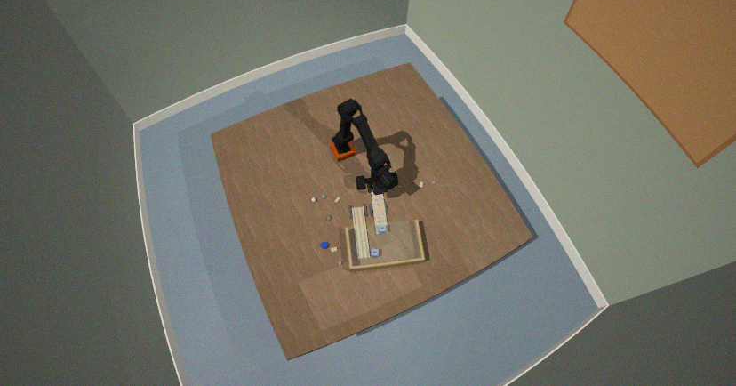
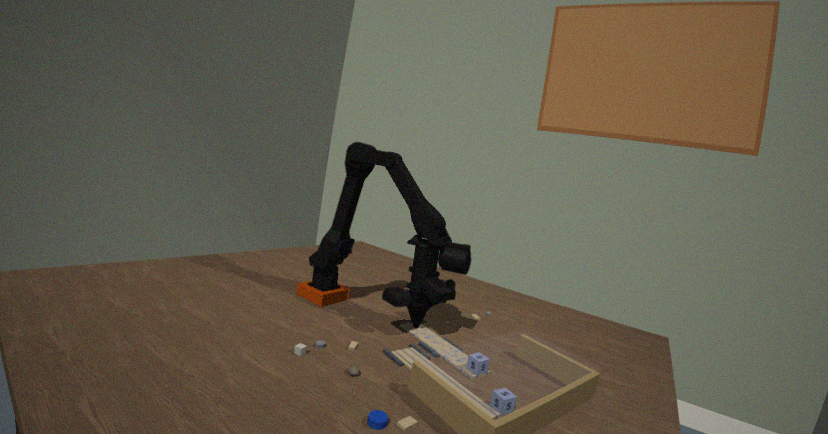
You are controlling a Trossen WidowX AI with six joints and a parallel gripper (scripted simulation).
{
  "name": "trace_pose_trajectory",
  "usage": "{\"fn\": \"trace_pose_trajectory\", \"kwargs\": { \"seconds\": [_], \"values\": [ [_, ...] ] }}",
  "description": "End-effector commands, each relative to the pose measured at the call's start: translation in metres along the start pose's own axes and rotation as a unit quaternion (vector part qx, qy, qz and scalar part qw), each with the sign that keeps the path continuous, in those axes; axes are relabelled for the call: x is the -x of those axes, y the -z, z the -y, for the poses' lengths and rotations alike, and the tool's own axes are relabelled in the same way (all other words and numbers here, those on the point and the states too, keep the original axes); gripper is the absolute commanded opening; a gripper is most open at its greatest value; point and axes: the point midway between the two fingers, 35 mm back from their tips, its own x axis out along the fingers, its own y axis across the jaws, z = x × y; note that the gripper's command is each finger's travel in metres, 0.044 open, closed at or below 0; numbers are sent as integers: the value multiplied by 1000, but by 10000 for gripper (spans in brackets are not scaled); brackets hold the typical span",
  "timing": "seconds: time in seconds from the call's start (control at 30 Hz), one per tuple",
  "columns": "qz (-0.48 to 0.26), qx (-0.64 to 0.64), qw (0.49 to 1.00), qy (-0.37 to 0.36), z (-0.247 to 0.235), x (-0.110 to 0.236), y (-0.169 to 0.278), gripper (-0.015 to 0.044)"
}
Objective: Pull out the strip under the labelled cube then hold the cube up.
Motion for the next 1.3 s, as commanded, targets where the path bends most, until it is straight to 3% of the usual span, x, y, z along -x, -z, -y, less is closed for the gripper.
{"fn": "trace_pose_trajectory", "kwargs": {
  "seconds": [0.0,1.27],
  "values": [
    [-15,1,1000,3,2,-5,16,0],
    [-17,1,1000,3,1,-4,68,0]
  ]
}}
